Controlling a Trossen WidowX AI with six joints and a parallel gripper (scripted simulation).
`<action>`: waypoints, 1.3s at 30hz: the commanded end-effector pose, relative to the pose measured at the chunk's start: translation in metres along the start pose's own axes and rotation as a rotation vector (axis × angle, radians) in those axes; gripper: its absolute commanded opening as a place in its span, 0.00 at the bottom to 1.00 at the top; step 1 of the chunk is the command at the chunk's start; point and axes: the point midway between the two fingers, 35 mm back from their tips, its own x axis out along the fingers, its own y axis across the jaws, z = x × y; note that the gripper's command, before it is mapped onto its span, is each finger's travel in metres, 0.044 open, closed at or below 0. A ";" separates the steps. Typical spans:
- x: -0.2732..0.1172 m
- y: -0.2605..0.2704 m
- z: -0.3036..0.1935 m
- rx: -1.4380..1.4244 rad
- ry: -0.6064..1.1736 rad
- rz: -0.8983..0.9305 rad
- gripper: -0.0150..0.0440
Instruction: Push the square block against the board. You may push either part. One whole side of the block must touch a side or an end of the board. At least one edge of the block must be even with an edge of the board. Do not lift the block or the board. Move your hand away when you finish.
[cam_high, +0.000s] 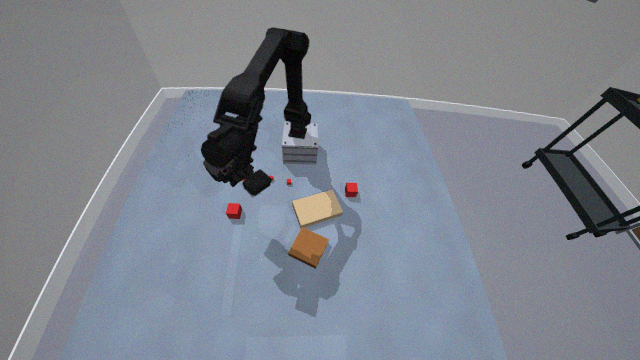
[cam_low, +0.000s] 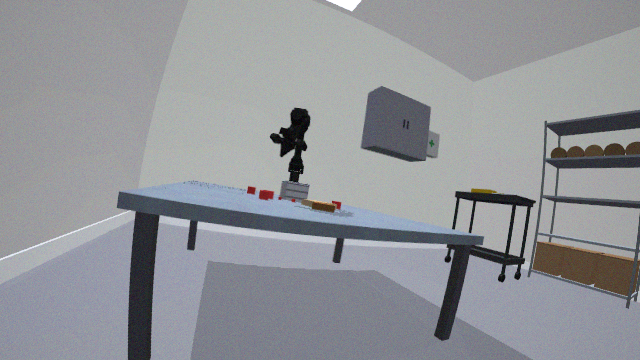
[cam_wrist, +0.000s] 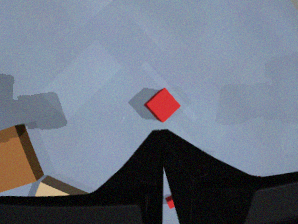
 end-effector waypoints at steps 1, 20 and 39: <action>0.010 0.030 -0.010 -0.098 0.032 0.043 0.25; 0.048 0.189 -0.095 -0.698 0.149 0.234 0.25; 0.114 0.257 -0.183 -0.993 0.211 0.314 0.25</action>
